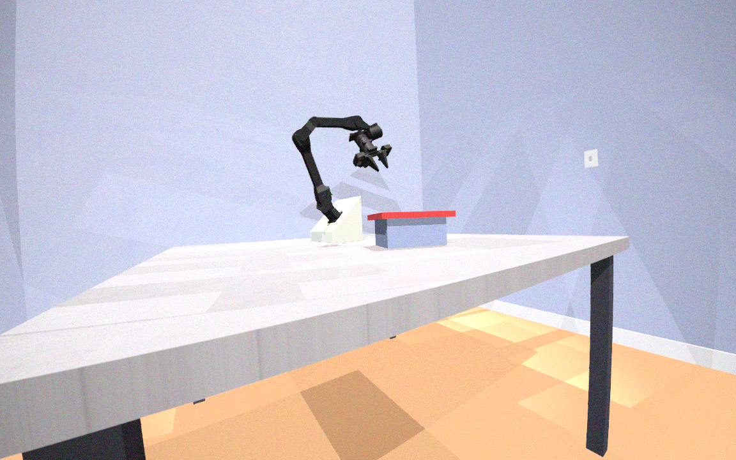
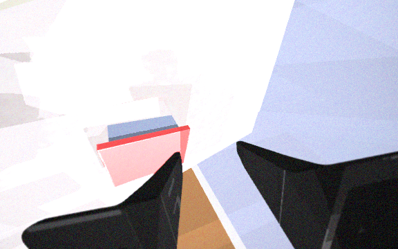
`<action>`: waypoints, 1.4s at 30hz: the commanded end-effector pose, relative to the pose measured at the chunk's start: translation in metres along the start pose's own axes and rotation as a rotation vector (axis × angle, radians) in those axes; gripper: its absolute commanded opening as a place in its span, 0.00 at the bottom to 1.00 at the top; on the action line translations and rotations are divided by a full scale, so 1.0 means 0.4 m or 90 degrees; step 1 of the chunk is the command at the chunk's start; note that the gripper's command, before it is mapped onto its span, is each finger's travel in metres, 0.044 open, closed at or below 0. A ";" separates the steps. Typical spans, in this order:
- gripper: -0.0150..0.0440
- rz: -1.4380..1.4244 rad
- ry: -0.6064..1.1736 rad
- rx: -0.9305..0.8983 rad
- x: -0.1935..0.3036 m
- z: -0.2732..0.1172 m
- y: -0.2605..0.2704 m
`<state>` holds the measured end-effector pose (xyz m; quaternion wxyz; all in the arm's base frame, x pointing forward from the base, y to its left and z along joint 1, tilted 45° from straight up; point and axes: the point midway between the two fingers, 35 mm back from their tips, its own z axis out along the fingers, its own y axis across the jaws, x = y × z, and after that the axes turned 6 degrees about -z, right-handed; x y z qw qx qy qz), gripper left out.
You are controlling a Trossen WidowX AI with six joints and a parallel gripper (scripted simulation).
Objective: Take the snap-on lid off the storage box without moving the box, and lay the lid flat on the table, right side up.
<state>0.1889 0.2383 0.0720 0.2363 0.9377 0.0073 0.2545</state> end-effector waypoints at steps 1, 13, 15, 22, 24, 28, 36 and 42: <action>0.65 -0.327 0.022 -0.168 0.070 0.146 0.053; 0.65 -0.763 -0.074 -0.364 0.138 0.304 0.141; 0.65 -0.833 -0.102 -0.391 0.145 0.327 0.156; 0.65 -0.953 -0.156 -0.433 0.156 0.367 0.180; 0.65 -0.953 -0.156 -0.433 0.156 0.367 0.180; 0.65 -0.953 -0.156 -0.433 0.156 0.367 0.180; 0.65 -0.953 -0.156 -0.433 0.156 0.367 0.180; 0.65 -0.947 -0.154 -0.429 0.156 0.366 0.181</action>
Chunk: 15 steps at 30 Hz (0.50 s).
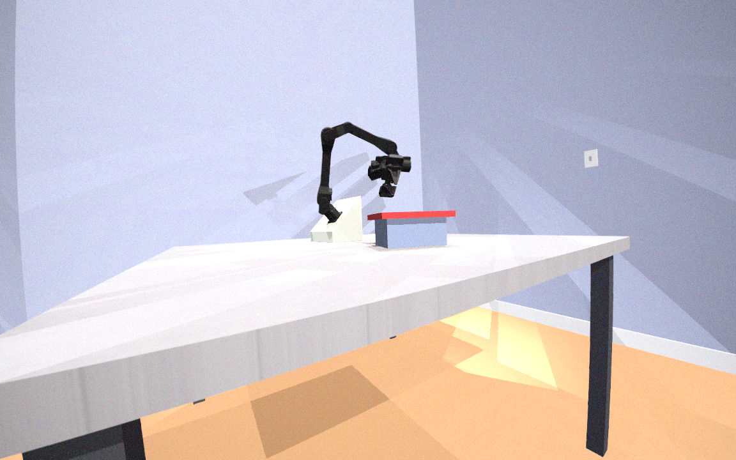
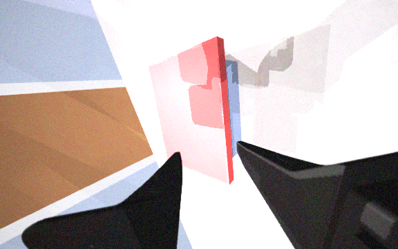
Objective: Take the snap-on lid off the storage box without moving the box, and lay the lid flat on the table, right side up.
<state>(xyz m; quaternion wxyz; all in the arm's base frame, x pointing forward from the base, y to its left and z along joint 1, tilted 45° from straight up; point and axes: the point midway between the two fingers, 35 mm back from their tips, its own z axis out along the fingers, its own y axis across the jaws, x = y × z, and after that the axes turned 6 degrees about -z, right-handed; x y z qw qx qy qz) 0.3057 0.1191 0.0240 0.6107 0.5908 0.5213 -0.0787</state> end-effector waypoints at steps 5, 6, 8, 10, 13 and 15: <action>0.65 0.239 0.005 -0.002 0.006 0.011 -0.011; 0.65 0.310 0.007 -0.002 0.007 0.013 -0.013; 0.65 0.451 0.010 -0.001 0.010 0.017 -0.018; 0.65 0.592 0.014 0.000 0.012 0.022 -0.023; 0.65 0.803 0.019 0.003 0.016 0.028 -0.030; 0.65 0.944 0.023 0.006 0.018 0.032 -0.034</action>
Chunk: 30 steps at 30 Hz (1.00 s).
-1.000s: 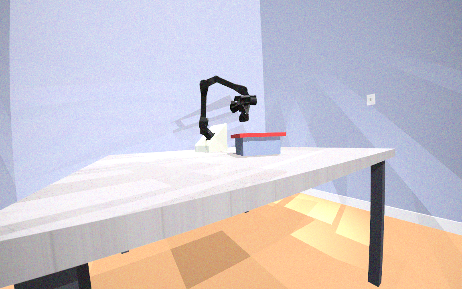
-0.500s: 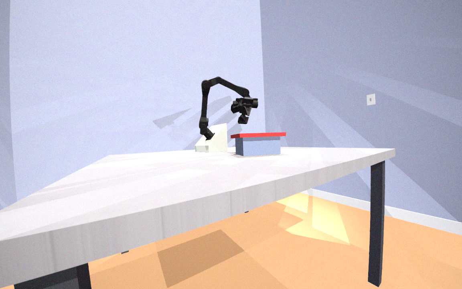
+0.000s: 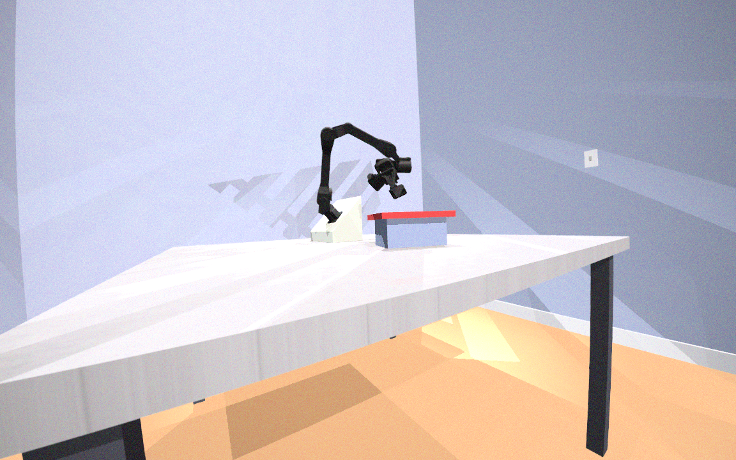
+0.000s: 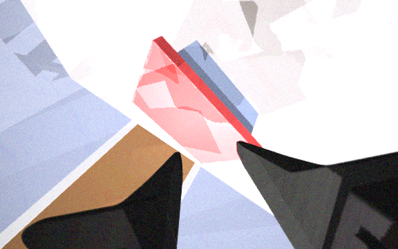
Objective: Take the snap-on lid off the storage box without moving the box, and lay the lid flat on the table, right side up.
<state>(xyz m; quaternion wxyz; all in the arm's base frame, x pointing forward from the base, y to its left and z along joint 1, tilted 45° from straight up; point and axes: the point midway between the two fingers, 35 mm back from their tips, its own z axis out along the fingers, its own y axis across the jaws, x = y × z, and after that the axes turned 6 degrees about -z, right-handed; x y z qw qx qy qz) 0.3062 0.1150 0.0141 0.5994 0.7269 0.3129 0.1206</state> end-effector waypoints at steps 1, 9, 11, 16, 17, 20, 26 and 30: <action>0.65 0.598 0.015 0.005 -0.007 0.019 -0.018; 0.65 0.870 0.020 0.013 -0.010 0.028 -0.028; 0.65 0.936 0.021 0.015 -0.011 0.030 -0.030; 0.65 1.105 0.023 0.021 -0.013 0.035 -0.036; 0.65 1.138 0.023 0.023 -0.013 0.036 -0.036; 0.65 1.237 0.024 0.027 -0.014 0.039 -0.039; 0.65 1.438 0.024 0.037 -0.017 0.045 -0.044; 0.65 1.570 0.023 0.043 -0.018 0.048 -0.047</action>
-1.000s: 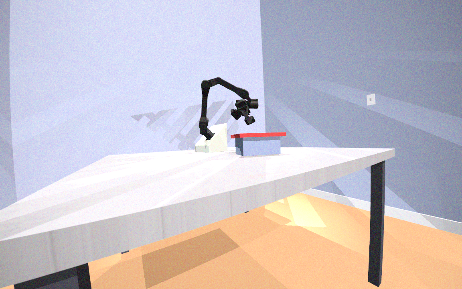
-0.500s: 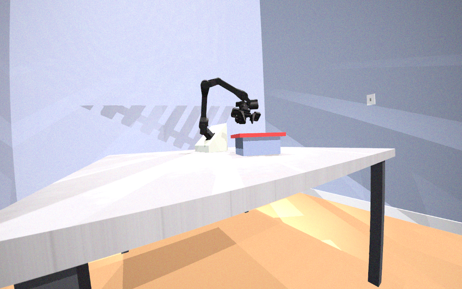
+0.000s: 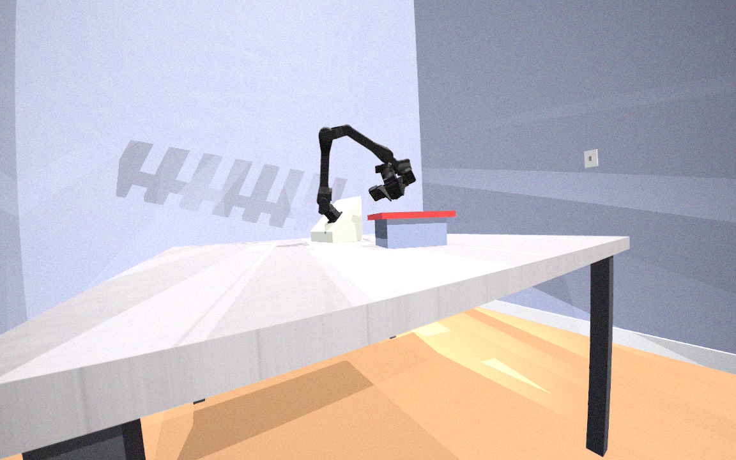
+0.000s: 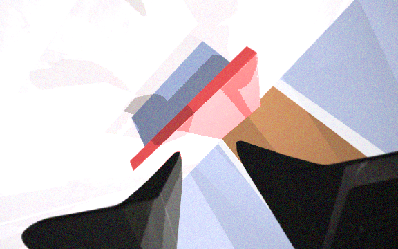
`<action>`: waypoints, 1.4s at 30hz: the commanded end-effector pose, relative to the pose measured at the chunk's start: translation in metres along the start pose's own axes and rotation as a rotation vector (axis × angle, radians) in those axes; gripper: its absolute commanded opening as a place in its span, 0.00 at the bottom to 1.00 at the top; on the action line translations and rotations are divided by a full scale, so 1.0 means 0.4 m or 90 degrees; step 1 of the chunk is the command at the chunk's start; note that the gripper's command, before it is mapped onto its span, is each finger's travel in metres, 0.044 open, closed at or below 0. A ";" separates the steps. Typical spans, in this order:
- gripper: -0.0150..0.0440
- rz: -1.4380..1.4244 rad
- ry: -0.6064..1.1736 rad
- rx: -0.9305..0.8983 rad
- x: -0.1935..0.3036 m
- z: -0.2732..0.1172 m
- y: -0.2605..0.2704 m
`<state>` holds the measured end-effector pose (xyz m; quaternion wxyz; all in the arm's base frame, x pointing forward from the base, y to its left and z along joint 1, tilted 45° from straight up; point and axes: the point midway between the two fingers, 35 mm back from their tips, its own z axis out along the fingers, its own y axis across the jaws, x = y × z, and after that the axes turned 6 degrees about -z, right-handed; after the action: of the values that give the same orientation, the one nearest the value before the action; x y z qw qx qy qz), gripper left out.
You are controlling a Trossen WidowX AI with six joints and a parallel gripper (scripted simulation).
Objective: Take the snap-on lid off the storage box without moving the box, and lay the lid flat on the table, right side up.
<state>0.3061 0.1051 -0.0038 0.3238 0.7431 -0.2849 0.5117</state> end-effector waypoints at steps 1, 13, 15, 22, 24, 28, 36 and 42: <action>0.65 0.603 0.003 0.018 -0.008 0.017 0.013; 0.65 1.002 -0.007 0.028 -0.016 0.027 0.020; 0.65 1.067 -0.009 0.029 -0.017 0.028 0.021; 0.65 1.301 -0.017 0.034 -0.021 0.034 0.025; 0.65 1.366 -0.020 0.035 -0.022 0.035 0.026; 0.65 1.501 -0.027 0.037 -0.024 0.039 0.029; 0.65 1.765 -0.042 0.039 -0.027 0.044 0.034; 0.65 1.961 -0.055 0.038 -0.029 0.048 0.038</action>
<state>0.3045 0.0903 -0.0183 -0.3244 0.0992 -0.7881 0.5136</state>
